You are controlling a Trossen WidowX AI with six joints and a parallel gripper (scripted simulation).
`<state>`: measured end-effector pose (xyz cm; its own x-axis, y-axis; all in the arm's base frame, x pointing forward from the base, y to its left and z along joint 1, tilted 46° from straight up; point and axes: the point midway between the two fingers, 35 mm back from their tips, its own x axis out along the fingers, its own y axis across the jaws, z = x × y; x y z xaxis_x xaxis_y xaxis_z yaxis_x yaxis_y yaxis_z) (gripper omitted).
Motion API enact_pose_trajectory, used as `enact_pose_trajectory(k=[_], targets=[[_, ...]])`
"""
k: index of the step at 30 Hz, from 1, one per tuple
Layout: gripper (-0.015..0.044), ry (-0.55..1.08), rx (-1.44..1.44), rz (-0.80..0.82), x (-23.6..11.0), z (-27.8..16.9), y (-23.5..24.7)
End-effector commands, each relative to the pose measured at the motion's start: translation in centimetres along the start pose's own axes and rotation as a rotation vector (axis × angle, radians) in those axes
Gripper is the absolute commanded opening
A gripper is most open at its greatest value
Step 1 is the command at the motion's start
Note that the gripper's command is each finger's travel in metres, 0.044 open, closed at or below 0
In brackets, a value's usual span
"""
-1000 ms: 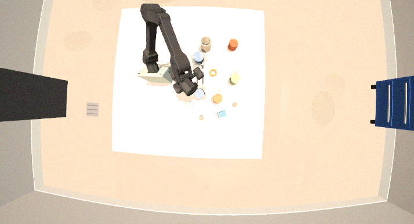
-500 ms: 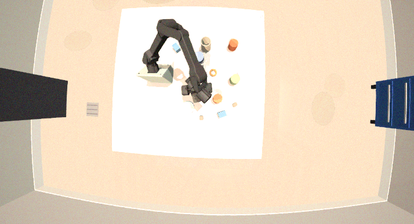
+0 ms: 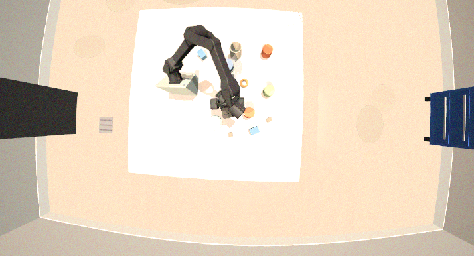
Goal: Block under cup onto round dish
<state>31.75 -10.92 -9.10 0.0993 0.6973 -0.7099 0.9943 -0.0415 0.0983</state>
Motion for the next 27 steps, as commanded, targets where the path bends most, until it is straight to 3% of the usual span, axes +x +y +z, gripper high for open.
enact_pose_trajectory(k=[1, 27], targets=[[0.044, 0.007, 0.013, -0.004, 0.7, 0.0, -0.2], [0.044, 0.009, 0.013, -0.003, 5.0, -0.1, -0.2]])
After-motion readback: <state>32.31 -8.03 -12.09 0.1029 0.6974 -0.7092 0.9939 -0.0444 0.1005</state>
